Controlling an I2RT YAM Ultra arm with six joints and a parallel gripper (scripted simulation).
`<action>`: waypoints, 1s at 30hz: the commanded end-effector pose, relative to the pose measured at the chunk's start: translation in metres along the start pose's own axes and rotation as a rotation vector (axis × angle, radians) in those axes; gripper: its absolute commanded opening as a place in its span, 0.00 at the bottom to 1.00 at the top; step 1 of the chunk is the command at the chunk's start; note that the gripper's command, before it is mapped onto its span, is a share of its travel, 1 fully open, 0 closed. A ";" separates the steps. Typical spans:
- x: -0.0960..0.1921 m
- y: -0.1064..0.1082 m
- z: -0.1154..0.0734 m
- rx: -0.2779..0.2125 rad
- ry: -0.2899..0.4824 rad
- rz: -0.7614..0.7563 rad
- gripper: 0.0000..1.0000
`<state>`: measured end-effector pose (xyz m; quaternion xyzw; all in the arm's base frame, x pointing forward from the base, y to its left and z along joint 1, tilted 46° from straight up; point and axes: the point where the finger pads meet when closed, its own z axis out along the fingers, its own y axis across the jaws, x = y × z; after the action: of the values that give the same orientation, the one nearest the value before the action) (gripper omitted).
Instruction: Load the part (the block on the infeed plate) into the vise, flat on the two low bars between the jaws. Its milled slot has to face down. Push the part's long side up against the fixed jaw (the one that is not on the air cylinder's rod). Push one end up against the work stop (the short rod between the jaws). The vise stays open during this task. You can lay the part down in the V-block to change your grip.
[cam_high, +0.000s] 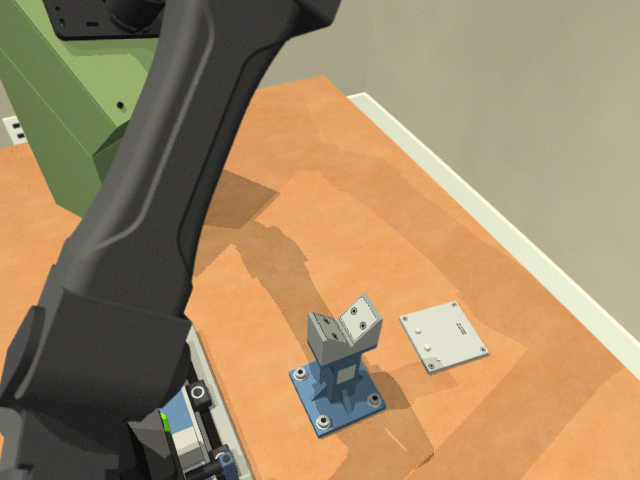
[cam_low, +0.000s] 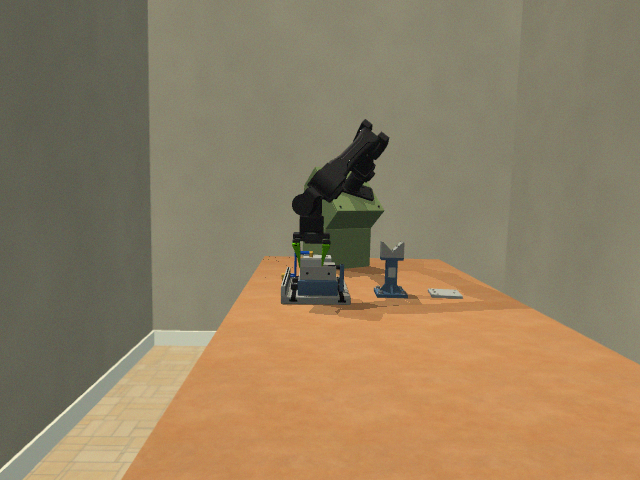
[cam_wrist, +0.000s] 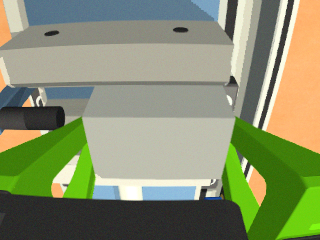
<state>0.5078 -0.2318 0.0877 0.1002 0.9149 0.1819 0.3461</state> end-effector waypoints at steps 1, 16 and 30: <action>-0.015 -0.006 -0.015 0.022 -0.038 -0.014 0.00; -0.012 -0.008 -0.011 0.018 -0.028 -0.008 0.00; -0.016 -0.006 -0.015 0.021 -0.039 -0.018 0.00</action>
<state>0.5090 -0.2327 0.0889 0.0997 0.9147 0.1811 0.3471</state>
